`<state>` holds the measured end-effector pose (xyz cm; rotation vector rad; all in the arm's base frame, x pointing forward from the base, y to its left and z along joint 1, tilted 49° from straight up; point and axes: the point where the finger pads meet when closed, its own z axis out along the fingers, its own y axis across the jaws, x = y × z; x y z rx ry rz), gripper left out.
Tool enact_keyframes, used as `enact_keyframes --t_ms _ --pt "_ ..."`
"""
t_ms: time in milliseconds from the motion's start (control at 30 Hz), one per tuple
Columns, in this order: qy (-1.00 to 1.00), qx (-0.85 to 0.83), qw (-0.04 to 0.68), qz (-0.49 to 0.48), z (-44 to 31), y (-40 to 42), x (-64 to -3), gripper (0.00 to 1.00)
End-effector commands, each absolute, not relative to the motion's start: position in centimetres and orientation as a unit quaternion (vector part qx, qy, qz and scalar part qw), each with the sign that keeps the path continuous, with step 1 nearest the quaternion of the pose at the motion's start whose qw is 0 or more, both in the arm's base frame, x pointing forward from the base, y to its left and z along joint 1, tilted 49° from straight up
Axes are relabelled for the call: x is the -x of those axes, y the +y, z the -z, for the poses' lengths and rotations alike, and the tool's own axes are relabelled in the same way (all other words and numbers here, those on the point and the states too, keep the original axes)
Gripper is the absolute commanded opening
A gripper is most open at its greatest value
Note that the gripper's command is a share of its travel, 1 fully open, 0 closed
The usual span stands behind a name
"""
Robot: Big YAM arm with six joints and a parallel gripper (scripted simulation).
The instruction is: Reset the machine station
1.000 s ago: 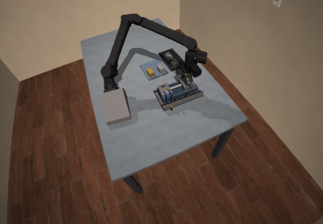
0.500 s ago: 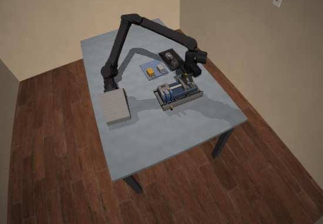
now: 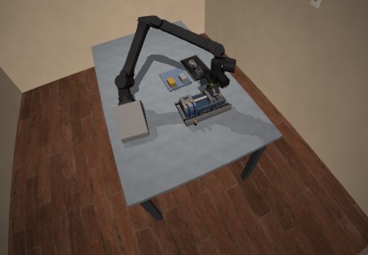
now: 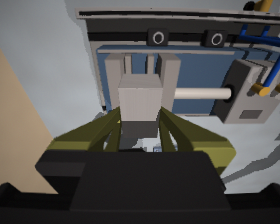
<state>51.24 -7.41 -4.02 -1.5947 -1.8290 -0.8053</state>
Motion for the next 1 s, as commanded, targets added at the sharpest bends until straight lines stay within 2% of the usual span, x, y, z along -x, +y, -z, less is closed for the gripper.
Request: enact_keyframes --t_ms 0,967 --pt "-0.691 0.593 0.279 0.305 3.39 -7.02 -52.15 0.0" --pt "-0.691 0.593 0.278 0.305 3.06 -6.44 -51.74 0.0"
